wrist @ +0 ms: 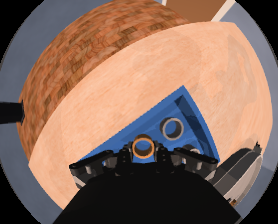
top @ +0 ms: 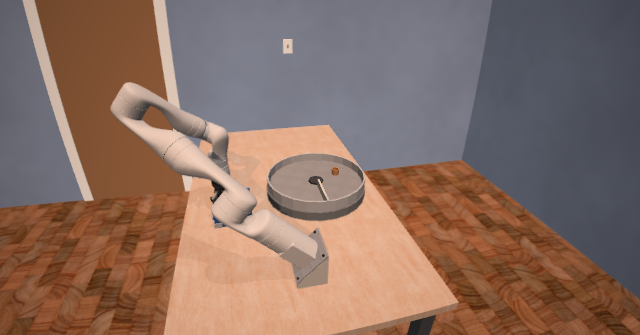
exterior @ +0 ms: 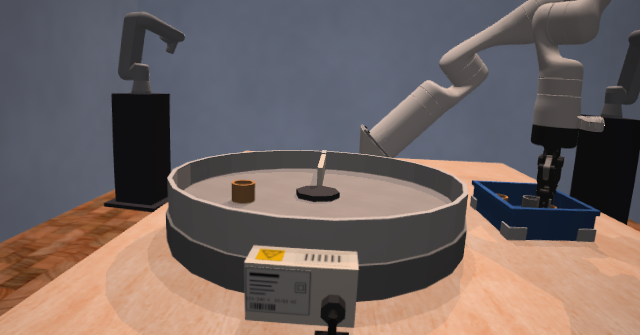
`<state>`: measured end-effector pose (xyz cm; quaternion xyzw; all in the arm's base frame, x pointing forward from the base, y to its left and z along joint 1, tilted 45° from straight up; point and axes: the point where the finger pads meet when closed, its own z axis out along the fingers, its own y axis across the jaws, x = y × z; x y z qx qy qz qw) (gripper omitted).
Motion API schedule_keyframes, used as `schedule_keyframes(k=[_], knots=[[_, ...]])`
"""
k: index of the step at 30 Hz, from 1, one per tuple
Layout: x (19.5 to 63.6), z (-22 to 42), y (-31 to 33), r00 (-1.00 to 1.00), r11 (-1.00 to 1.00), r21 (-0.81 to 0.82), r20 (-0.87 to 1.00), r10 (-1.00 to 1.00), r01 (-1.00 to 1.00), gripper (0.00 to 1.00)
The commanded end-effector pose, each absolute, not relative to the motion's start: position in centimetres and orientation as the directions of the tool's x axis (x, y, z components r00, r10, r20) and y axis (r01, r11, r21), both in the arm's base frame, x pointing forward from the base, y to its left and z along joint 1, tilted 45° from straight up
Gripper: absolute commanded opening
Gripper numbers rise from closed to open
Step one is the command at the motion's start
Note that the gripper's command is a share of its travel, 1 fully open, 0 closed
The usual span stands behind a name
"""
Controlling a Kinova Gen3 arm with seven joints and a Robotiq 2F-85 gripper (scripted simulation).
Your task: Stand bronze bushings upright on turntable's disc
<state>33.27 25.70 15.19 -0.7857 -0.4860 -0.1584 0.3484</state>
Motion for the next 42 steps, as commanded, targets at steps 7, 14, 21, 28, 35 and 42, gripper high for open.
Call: schedule_keyframes(k=[7, 14, 21, 28, 35, 42], knots=[[33.3, 15.2, 25.7, 0.477, -0.285, -0.393, 0.588, 0.653, 0.874, 0.0], [33.3, 15.2, 25.6, 0.477, -0.285, -0.393, 0.588, 0.653, 0.874, 0.0], [33.4, 15.8, 25.1, 0.477, -0.285, -0.393, 0.588, 0.653, 0.874, 0.0], [33.6, 17.2, 23.7, 0.477, -0.285, -0.393, 0.588, 0.653, 0.874, 0.0], [33.9, 19.7, 21.3, 0.477, -0.285, -0.393, 0.588, 0.653, 0.874, 0.0], [34.1, 21.4, 19.6, 0.477, -0.285, -0.393, 0.588, 0.653, 0.874, 0.0]])
